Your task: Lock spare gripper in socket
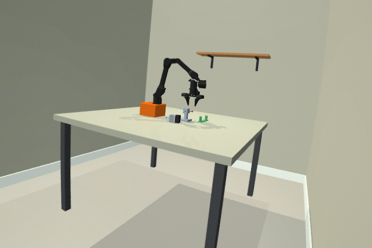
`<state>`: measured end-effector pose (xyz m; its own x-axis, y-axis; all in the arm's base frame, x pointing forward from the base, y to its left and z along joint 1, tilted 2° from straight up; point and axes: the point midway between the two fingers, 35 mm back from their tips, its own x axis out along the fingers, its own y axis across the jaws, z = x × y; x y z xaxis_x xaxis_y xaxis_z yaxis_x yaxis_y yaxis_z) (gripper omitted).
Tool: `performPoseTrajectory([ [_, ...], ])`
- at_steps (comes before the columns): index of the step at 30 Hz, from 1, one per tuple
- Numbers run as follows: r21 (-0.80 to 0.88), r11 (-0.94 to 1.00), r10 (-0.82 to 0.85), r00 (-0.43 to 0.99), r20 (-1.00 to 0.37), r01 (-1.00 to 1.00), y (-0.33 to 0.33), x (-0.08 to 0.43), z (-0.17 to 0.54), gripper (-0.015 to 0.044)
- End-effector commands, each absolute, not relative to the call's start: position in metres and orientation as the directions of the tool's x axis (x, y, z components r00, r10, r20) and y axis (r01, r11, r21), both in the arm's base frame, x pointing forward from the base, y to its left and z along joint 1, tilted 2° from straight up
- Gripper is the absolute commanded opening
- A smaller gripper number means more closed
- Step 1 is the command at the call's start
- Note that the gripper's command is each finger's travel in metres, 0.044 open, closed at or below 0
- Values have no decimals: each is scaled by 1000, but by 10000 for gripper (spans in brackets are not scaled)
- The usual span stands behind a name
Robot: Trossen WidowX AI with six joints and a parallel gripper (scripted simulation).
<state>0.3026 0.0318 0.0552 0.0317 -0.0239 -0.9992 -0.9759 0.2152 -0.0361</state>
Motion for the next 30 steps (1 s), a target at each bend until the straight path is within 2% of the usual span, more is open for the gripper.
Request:
performPoseTrajectory([
  [1, -38, 209, -29, 32, -999, -977, 31, 300, 40, 300],
  [30, -38, 209, -29, 32, -999, -977, 30, 304, -4, 300],
])
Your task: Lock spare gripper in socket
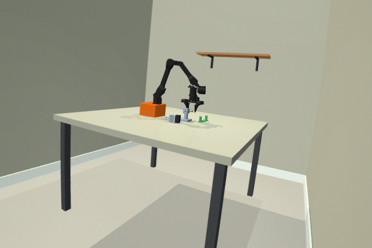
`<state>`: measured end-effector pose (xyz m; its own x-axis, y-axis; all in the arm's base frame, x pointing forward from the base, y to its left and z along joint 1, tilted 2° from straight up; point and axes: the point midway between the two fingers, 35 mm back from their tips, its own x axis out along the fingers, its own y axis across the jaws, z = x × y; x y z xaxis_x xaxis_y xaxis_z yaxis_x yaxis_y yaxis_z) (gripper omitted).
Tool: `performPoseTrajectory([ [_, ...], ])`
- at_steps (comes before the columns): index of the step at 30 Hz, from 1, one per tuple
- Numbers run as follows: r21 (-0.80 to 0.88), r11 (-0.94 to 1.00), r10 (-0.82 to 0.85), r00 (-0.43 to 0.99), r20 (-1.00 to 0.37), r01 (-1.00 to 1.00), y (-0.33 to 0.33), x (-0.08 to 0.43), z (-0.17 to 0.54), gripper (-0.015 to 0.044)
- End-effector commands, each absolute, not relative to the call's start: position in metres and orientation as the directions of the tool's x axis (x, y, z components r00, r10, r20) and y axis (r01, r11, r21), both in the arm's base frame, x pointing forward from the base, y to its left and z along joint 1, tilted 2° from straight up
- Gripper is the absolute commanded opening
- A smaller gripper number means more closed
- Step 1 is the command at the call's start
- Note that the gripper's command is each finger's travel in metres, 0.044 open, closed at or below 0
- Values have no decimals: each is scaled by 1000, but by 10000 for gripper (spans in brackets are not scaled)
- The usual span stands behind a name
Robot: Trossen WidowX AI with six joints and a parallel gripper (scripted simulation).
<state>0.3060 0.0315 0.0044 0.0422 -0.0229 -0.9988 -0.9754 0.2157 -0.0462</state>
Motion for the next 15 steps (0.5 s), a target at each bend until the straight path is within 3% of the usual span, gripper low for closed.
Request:
performPoseTrajectory([
  [1, -38, 209, -29, 32, -999, -977, 30, 304, -6, 300],
  [15, -37, 209, -29, 32, -999, -977, 30, 303, -20, 300],
])
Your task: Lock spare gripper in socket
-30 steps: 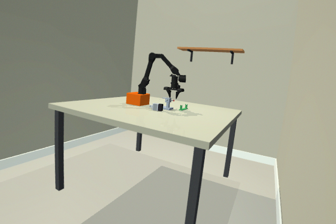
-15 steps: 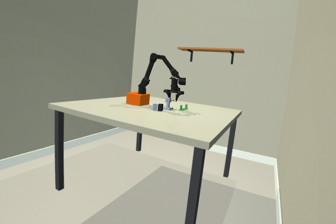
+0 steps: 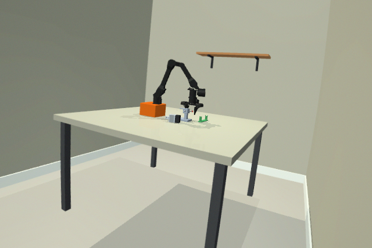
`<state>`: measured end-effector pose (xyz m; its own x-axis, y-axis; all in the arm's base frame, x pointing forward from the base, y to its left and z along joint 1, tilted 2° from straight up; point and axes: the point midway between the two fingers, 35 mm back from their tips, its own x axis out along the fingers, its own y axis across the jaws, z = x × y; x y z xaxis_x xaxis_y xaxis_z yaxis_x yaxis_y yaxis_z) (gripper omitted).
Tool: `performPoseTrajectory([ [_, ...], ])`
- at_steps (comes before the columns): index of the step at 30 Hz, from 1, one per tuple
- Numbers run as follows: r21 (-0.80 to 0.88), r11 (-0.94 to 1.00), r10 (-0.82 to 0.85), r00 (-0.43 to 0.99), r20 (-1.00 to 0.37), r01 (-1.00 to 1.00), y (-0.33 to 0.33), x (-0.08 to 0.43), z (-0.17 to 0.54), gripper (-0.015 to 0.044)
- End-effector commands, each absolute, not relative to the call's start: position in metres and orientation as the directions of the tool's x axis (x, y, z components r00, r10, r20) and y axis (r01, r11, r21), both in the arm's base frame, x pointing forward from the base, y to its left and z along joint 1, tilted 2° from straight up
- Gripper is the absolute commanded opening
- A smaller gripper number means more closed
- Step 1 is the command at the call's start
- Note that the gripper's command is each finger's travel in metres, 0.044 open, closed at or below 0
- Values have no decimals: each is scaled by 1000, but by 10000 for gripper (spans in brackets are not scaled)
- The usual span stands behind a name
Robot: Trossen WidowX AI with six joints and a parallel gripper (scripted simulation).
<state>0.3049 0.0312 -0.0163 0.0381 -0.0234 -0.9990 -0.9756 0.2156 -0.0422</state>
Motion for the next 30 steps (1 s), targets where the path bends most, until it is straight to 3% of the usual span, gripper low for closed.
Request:
performPoseTrajectory([
  [1, -37, 209, -29, 32, -999, -977, 30, 303, -20, 300],
  [3, -37, 209, -29, 32, -999, -977, 30, 303, -20, 300],
  [15, -37, 209, -29, 32, -999, -977, 30, 303, -20, 0],
  [30, -38, 212, 25, 44, -999, -977, 33, 304, -16, 0],
])
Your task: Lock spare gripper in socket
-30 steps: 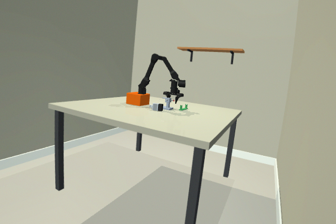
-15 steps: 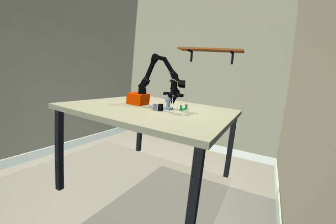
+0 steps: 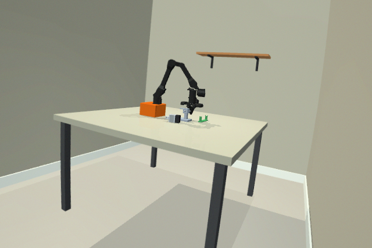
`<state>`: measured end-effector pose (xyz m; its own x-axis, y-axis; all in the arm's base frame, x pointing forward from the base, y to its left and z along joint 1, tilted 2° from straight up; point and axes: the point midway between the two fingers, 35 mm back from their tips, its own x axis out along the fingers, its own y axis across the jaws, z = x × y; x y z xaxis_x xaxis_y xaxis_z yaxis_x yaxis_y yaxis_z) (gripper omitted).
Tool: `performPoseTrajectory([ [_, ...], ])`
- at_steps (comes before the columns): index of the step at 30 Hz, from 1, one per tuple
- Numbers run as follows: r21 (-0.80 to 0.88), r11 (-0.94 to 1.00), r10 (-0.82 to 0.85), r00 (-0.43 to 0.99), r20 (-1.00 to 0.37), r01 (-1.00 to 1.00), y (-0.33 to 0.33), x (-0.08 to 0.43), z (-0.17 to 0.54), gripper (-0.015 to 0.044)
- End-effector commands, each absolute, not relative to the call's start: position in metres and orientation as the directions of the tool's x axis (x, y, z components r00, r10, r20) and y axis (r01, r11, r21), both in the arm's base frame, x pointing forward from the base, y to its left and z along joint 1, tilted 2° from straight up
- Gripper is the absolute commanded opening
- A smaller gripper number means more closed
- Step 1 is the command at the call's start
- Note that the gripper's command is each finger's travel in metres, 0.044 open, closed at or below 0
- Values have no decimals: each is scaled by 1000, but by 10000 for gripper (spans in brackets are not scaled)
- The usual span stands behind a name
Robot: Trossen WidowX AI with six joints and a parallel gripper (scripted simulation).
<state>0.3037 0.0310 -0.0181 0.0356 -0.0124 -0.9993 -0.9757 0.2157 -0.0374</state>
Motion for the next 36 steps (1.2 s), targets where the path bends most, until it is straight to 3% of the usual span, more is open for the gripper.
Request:
performPoseTrajectory([
  [1, -38, 213, 38, 47, -998, -976, 34, 304, -15, 0],
  [36, -47, 210, 82, 65, -994, -976, 58, 310, -9, 0],
])
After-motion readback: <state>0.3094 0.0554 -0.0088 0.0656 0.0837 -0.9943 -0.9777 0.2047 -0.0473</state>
